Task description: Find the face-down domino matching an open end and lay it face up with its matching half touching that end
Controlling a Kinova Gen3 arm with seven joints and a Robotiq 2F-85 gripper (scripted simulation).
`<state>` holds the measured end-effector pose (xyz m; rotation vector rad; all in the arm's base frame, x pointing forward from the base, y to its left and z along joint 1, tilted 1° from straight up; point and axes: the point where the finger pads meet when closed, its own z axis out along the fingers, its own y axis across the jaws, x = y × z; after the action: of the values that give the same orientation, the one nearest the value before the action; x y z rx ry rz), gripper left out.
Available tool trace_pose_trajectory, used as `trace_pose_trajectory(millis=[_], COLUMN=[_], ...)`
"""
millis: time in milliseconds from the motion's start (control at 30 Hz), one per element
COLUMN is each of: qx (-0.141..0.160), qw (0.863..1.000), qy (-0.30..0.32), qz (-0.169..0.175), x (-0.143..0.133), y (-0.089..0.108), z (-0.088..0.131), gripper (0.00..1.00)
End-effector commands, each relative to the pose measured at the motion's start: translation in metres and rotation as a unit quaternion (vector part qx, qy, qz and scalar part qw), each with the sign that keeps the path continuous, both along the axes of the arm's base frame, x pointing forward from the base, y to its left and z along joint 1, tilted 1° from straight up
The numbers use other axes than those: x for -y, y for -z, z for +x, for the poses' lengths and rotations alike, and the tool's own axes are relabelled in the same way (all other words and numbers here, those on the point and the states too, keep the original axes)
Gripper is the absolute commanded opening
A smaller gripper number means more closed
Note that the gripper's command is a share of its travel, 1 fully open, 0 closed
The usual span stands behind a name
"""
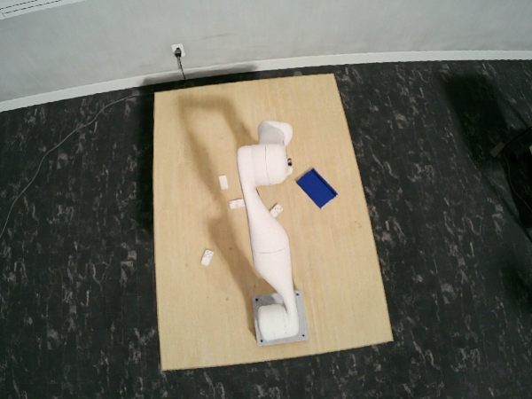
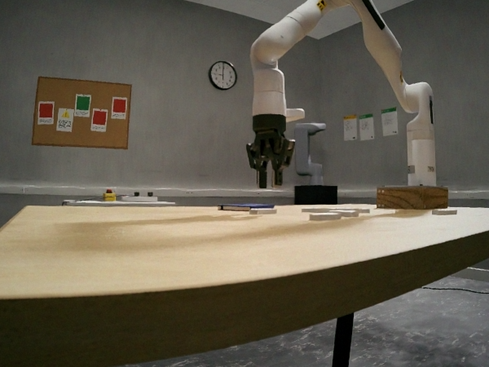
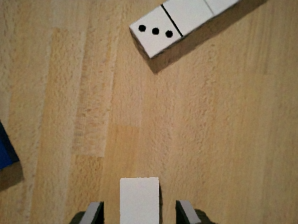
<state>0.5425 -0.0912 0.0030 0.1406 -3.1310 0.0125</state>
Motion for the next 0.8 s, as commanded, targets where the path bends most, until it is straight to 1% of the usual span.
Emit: trace_pose_trajectory(millis=[0, 467, 767], qx=[0.001, 0.001, 0.001], qw=[1.000, 1.000, 1.000], qy=[0.000, 0.000, 0.000], qz=[0.000, 0.000, 0.000], x=[0.000, 0.000, 0.000], y=[0.003, 0.027, 0.034], z=[0.001, 0.001, 0.001], gripper=[0.49, 0.49, 0.49])
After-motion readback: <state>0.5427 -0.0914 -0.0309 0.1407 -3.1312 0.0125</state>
